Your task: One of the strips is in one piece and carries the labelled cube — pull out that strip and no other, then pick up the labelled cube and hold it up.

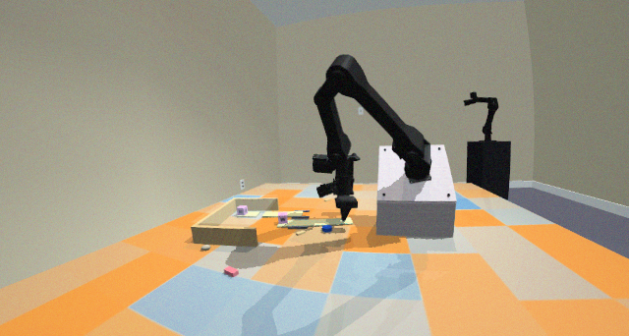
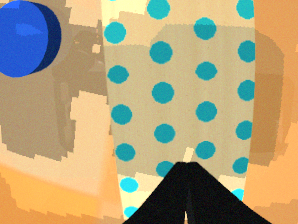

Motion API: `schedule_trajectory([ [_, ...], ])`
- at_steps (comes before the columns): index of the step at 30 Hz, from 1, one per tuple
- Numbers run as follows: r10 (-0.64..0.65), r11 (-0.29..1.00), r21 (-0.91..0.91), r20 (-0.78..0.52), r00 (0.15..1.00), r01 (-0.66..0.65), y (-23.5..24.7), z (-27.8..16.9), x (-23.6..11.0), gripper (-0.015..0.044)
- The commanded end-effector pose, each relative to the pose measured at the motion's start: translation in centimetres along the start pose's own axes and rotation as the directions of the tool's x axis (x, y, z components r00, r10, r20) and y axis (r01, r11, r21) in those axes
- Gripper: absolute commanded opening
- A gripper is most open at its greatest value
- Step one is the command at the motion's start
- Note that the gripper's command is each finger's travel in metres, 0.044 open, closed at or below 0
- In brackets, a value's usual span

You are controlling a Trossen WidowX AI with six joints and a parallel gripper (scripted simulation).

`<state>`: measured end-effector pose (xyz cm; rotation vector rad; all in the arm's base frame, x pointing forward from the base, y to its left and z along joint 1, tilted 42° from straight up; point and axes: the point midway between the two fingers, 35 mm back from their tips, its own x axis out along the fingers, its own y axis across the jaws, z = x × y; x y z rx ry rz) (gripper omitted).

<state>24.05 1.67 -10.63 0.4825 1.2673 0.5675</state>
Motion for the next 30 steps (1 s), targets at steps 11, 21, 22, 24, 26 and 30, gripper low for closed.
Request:
schedule_trajectory([
  [11,0.007,1.000,0.008,-0.034,0.999,-0.007,0.3,-1.1,0.5,0.0000],
  [21,0.007,1.000,0.008,-0.034,0.999,-0.007,0.3,-1.1,0.5,0.0000],
  [22,0.000,1.000,0.000,-0.002,1.000,0.000,0.0,0.0,-0.2,0.0000],
  [24,-0.001,1.000,0.003,-0.013,1.000,0.001,-0.1,0.2,-1.5,0.0000],
  [26,0.002,1.000,0.006,-0.028,1.000,-0.002,-0.1,0.3,-3.5,0.0000],
  [30,0.005,1.000,0.007,-0.033,0.999,-0.004,-0.1,0.3,-4.2,0.0000],
])
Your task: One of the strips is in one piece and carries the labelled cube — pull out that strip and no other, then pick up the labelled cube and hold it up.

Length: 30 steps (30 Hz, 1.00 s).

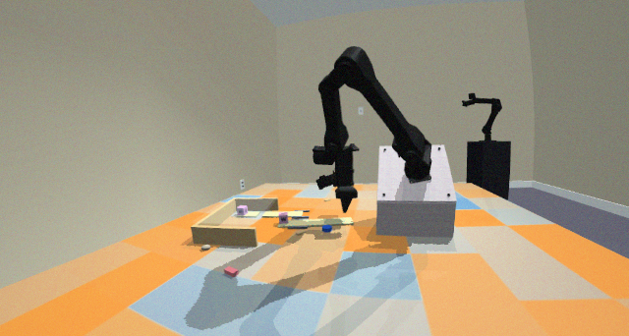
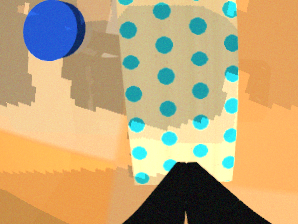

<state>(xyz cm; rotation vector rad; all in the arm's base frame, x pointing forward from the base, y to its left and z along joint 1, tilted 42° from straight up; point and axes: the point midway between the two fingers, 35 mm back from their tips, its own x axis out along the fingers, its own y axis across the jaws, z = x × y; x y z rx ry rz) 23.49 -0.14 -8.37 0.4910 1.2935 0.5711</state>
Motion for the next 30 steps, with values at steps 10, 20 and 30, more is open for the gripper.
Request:
schedule_trajectory([
  [10,0.000,0.982,-0.190,-0.008,1.000,-0.001,-0.1,3.3,-1.3,0.0210],
  [20,-0.001,0.981,-0.192,-0.007,1.000,-0.001,-0.2,6.9,-1.9,0.0440],
  [30,-0.001,0.981,-0.193,-0.005,1.000,0.000,-0.3,10.5,-2.5,0.0440],
])
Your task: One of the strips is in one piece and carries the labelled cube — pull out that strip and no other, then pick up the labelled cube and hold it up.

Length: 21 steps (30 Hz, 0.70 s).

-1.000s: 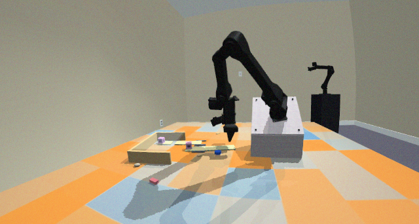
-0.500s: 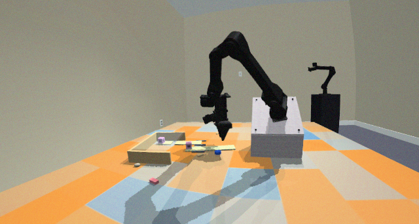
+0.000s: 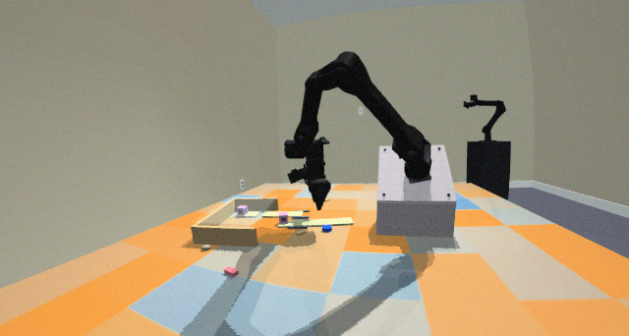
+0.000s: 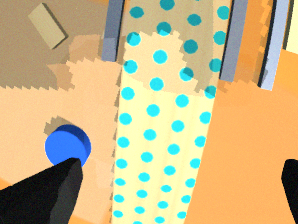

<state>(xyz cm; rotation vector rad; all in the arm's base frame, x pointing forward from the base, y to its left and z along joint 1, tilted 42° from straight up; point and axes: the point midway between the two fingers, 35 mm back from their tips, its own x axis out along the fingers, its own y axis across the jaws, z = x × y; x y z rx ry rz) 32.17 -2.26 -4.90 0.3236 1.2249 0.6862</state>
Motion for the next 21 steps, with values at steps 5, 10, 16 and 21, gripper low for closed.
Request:
schedule_trajectory([
  [5,0.006,1.000,0.002,-0.003,1.000,-0.006,-0.5,3.0,-0.3,0.0440],
  [10,0.005,1.000,0.002,-0.002,1.000,-0.005,-0.8,4.7,-0.6,0.0440],
  [16,0.005,1.000,0.001,-0.001,1.000,-0.005,-1.2,6.8,-0.8,0.0440],
  [21,0.005,1.000,0.000,0.000,1.000,-0.005,-1.4,8.6,-1.0,0.0440],
])
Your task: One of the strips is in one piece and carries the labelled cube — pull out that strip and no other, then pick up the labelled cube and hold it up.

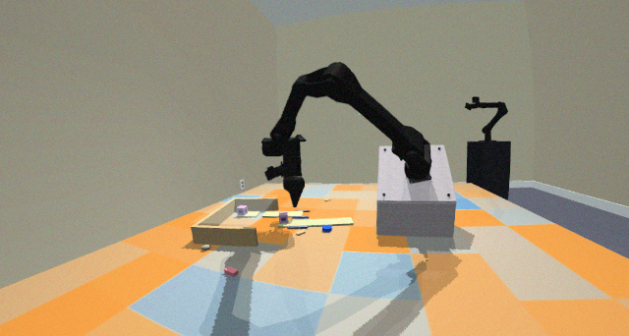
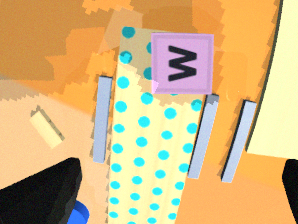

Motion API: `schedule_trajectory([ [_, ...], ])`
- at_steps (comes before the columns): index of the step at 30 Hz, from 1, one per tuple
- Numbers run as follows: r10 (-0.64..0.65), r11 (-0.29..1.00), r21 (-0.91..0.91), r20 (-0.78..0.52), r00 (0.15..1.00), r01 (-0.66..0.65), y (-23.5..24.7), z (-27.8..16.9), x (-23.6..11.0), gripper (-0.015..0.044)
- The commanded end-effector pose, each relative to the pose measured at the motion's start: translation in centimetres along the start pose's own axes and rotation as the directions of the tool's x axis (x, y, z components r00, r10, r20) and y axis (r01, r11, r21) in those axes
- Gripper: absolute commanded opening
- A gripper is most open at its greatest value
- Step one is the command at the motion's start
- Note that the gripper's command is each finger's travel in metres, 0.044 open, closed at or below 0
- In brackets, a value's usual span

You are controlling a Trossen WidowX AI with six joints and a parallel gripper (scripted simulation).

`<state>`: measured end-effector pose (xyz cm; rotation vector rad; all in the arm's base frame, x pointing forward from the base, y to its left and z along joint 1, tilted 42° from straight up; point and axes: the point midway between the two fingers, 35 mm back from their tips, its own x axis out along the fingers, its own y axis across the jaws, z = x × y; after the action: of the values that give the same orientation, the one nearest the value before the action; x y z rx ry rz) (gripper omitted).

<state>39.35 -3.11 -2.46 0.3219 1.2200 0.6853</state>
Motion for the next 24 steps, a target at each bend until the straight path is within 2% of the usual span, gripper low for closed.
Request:
schedule_trajectory([
  [1,0.007,1.000,0.003,-0.005,1.000,-0.007,0.0,1.6,0.1,0.0440],
  [9,0.007,1.000,0.002,-0.004,1.000,-0.007,0.0,3.9,0.3,0.0440],
  [16,0.007,1.000,0.002,-0.004,1.000,-0.007,0.0,3.9,1.1,0.0256],
  [24,0.007,1.000,0.002,-0.004,1.000,-0.007,0.0,4.0,2.4,0.0250],
])
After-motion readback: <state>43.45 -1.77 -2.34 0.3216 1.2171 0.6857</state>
